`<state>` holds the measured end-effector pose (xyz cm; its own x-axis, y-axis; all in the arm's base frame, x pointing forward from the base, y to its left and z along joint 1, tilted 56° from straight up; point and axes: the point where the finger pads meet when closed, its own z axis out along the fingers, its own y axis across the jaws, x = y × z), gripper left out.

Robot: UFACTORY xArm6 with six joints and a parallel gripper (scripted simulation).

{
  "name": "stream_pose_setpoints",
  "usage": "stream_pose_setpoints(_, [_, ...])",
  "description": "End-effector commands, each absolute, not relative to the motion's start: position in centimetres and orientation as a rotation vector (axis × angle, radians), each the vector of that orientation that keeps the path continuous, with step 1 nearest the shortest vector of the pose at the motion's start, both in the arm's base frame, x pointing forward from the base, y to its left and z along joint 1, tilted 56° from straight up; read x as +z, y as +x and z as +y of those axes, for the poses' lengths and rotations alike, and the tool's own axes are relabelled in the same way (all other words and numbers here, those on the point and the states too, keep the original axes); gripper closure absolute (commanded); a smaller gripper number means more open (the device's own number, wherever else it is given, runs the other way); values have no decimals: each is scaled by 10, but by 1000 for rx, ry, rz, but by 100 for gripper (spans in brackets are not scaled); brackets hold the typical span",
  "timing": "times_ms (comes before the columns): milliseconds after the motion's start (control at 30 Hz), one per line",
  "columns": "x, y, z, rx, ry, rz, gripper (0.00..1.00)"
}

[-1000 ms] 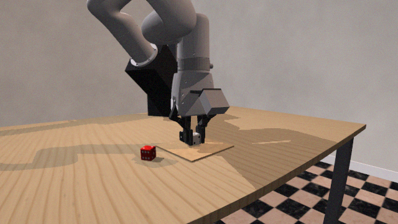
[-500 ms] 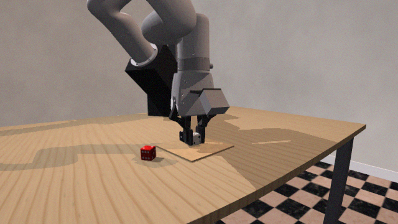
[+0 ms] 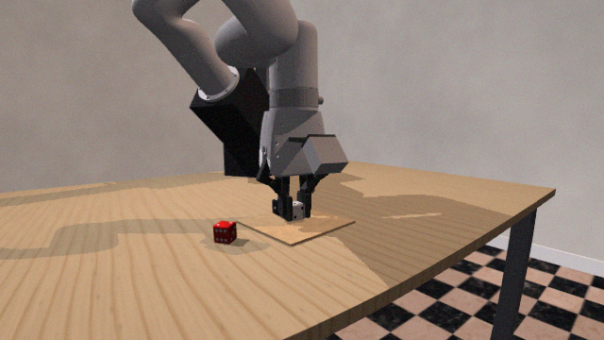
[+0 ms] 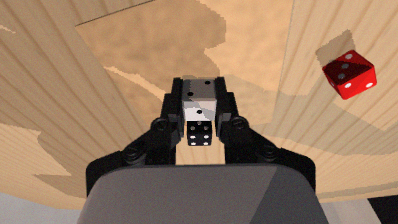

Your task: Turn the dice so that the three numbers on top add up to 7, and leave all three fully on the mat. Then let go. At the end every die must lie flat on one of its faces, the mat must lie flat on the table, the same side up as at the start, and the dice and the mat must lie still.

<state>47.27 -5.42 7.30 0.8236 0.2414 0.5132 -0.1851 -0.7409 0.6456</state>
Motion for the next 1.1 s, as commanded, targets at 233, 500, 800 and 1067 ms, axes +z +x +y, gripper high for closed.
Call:
stream_pose_setpoints(233, [72, 474, -55, 767, 2281, 42, 79])
stream_pose_setpoints(500, [71, 475, -56, 767, 2281, 42, 79])
stream_pose_setpoints(800, [71, 475, -56, 767, 2281, 42, 79])
stream_pose_setpoints(1067, [71, 475, -56, 767, 2281, 42, 79])
